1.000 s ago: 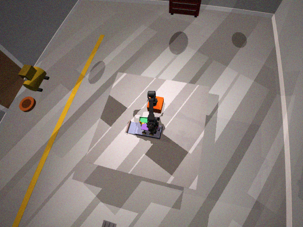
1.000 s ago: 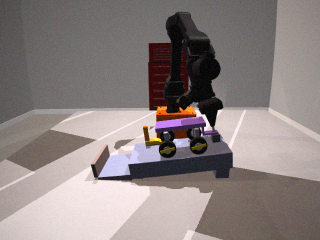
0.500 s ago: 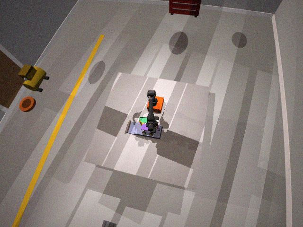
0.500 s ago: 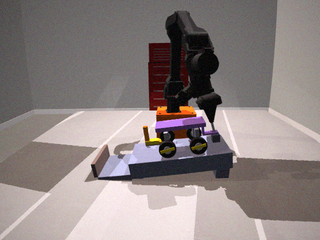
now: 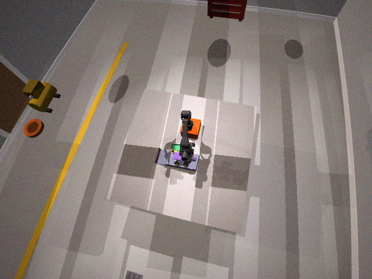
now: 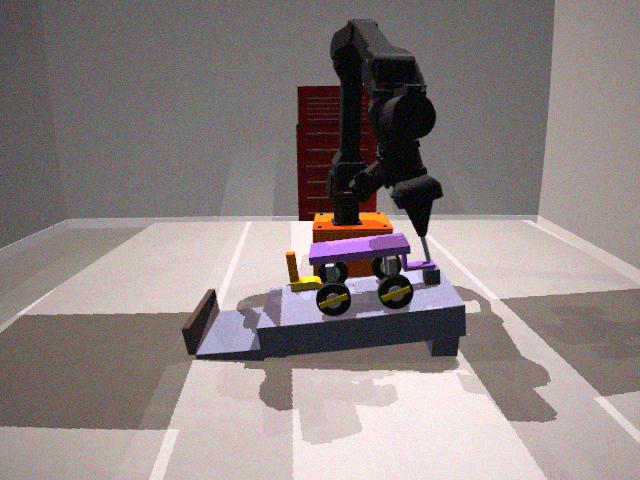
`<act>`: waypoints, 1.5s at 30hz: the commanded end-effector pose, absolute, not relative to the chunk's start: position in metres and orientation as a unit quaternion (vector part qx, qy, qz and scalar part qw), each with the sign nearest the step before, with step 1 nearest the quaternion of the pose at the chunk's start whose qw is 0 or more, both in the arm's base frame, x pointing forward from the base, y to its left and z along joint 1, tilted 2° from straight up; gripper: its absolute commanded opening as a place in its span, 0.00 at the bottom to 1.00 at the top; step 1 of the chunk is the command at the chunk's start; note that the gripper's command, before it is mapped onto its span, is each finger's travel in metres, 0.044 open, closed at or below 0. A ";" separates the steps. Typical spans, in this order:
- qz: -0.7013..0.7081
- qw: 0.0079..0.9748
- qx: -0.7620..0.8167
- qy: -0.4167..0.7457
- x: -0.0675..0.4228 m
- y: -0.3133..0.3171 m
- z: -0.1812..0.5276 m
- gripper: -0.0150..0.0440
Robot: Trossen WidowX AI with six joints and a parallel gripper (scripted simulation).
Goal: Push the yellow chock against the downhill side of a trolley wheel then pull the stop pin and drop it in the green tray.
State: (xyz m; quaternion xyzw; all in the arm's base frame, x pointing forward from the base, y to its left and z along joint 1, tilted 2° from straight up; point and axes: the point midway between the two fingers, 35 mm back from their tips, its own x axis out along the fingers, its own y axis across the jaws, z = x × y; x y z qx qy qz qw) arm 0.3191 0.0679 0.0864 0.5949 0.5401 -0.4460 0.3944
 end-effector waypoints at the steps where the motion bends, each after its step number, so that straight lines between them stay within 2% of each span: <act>1: -0.442 0.396 0.596 0.542 0.320 0.069 0.091 0.25; 27: -0.441 0.395 0.596 0.542 0.324 0.100 0.102 0.25; 45: -0.442 0.393 0.595 0.543 0.262 0.107 0.099 0.25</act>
